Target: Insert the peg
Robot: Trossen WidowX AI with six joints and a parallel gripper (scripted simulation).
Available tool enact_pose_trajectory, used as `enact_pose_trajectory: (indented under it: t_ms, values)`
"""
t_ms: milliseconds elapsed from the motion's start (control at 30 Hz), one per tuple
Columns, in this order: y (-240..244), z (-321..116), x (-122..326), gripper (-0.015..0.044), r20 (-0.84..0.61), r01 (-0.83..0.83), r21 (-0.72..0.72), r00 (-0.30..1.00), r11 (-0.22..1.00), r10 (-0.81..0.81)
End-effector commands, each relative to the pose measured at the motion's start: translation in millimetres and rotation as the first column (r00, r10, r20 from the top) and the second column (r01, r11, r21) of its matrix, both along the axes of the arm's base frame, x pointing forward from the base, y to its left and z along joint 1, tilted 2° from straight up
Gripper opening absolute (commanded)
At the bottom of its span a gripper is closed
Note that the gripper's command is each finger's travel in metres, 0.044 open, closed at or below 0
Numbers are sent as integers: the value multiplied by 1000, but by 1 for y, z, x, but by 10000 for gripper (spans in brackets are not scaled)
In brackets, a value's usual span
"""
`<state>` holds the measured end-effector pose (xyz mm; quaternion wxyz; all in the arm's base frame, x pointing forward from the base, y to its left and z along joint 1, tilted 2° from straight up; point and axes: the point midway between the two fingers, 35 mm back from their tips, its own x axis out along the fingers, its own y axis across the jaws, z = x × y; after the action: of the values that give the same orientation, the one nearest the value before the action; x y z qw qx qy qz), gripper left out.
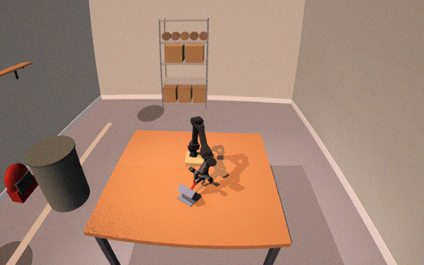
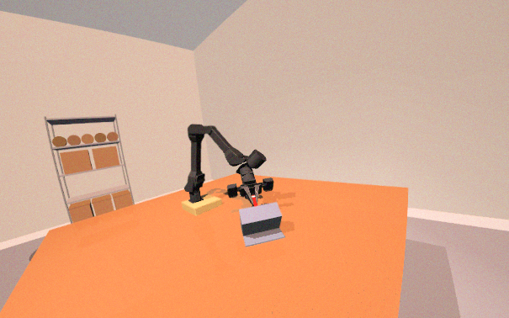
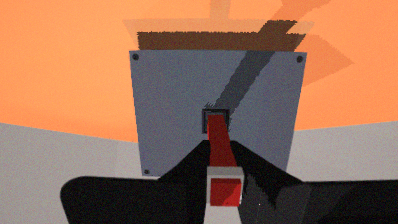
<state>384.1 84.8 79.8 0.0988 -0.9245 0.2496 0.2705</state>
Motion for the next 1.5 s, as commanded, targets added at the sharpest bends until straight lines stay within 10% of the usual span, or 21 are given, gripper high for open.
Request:
enact_pose_trajectory:
  t_ms: [0, 1467]
  values:
    - [0, -1, 3, 0, 2, -4, 1, 1000, 1000, 4]
    - [-10, -13, 18, 0, 1, 1, -1, 1000, 1000, -1]
